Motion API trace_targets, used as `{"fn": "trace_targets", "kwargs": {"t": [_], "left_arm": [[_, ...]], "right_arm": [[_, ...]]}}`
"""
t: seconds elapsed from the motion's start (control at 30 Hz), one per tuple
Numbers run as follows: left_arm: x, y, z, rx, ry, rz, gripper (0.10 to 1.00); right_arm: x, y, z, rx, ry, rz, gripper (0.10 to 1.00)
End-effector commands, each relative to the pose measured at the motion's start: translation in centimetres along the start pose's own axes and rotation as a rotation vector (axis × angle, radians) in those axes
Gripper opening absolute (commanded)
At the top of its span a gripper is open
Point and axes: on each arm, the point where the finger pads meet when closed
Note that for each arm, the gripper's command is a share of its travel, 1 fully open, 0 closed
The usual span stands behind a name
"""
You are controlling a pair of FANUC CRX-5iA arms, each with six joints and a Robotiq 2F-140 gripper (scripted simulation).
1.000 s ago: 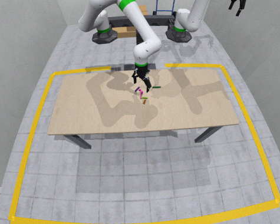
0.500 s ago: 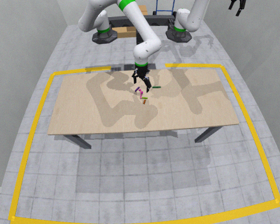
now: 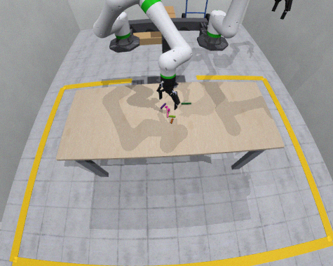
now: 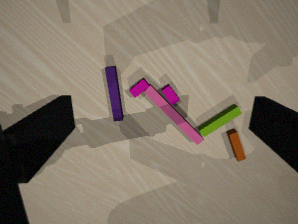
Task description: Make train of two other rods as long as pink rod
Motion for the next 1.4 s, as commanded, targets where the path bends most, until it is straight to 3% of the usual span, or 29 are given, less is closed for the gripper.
{"fn": "trace_targets", "kwargs": {"t": [0.0, 0.43, 0.73, 0.8, 0.87, 1.3, 1.37], "left_arm": [[0.0, 0.0, -0.1, 0.000, 0.002, 0.000, 1.000], [0.0, 0.0, -0.1, 0.000, 0.002, 0.000, 1.000], [0.0, 0.0, -0.1, 0.000, 0.002, 0.000, 1.000], [0.0, 0.0, -0.1, 0.000, 0.002, 0.000, 1.000], [0.0, 0.0, -0.1, 0.000, 0.002, 0.000, 1.000], [0.0, 0.0, -0.1, 0.000, 0.002, 0.000, 1.000], [0.0, 0.0, -0.1, 0.000, 0.002, 0.000, 1.000]], "right_arm": [[0.0, 0.1, -0.1, -0.002, 0.000, 0.000, 1.000], [-0.1, 0.3, -0.1, -0.002, 0.000, 0.077, 1.000], [-0.6, 1.1, -0.1, -0.002, 0.000, 0.441, 1.000], [-0.6, 1.1, -0.1, -0.002, 0.000, 0.441, 1.000], [-0.8, 1.4, -0.1, -0.002, 0.000, 0.575, 1.000], [-1.6, 2.5, -0.1, -0.002, 0.001, 1.055, 1.000], [-1.6, 2.5, -0.1, -0.002, 0.001, 1.055, 1.000]]}}
Point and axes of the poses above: on each arm, the point where the finger pads meet when closed, its own z axis out along the fingers, its own y axis across the jaws, x = y × z, and after that the axes turned 7 degrees about z, right-handed
